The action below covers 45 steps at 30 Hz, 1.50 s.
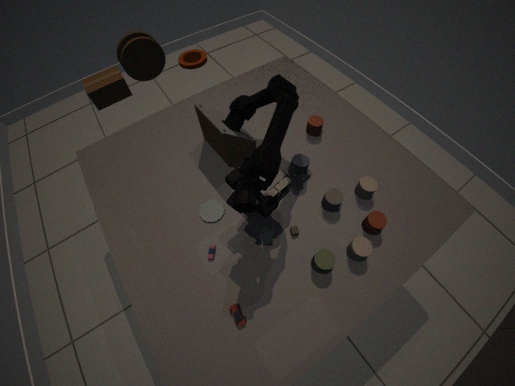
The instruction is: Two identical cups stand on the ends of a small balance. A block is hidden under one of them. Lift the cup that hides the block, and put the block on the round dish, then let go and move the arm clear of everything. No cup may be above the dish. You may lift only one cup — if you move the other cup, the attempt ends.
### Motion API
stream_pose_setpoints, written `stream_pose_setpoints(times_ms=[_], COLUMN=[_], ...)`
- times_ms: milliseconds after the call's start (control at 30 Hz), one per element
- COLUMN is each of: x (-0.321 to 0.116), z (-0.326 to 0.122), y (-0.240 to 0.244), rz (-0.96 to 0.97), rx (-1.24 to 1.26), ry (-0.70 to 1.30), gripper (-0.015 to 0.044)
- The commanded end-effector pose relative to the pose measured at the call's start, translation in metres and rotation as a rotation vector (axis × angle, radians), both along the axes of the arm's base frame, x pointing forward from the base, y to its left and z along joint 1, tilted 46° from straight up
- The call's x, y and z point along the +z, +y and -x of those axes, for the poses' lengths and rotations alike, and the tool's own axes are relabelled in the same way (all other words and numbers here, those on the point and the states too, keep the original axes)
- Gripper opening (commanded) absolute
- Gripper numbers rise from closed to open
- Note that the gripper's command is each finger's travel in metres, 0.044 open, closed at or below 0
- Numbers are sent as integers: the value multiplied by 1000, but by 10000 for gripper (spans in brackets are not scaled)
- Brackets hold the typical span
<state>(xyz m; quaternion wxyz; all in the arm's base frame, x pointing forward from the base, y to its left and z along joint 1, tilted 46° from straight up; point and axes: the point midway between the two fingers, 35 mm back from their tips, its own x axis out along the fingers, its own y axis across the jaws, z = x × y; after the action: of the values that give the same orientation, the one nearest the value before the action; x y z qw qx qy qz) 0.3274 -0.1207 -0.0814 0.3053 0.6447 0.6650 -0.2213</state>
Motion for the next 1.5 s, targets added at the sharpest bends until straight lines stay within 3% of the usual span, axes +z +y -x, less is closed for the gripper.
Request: stream_pose_setpoints(times_ms=[0, 1467], x=[5, 38], z=[-3, 6], y=[-17, -43], rz=[33, 17], rx=[-12, -8], ry=[-24, -11], gripper=[0, 0])
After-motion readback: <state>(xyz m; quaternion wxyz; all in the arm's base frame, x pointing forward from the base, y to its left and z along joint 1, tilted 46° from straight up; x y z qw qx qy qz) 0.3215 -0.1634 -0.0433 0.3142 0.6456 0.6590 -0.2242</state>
